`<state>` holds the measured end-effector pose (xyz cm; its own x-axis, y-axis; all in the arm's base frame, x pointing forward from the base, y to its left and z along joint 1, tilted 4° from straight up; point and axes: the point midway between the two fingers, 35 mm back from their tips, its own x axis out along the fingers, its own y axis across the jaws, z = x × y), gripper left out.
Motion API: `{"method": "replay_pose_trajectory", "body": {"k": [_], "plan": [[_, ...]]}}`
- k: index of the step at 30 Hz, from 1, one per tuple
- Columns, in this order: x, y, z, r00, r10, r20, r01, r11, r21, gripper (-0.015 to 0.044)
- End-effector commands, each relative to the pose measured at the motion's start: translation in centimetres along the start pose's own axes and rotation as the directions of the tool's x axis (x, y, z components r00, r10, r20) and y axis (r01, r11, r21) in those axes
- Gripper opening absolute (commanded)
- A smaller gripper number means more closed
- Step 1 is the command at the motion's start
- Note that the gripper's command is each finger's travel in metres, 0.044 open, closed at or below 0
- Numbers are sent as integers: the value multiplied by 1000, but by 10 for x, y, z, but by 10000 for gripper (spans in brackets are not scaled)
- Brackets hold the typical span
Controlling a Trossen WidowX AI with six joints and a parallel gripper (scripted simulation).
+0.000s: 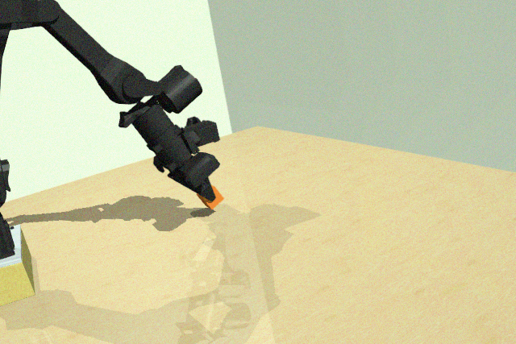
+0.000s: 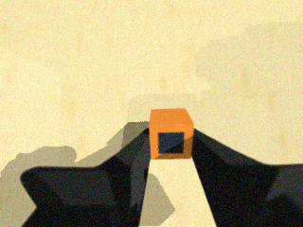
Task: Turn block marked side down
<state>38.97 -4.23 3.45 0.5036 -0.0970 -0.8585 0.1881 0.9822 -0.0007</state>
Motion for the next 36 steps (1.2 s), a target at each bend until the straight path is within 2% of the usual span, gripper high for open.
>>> {"method": "replay_pose_trajectory", "body": {"k": [1,8,22,36], "plan": [[-3,-1,-1,998,-3,61,3,1000,2,0],[-2,-1,-1,996,-2,92,2,1000,2,0],[26,1,-2,956,-2,293,2,1000,-2,0],[29,0,-11,876,-2,483,3,1000,0,0]]}}
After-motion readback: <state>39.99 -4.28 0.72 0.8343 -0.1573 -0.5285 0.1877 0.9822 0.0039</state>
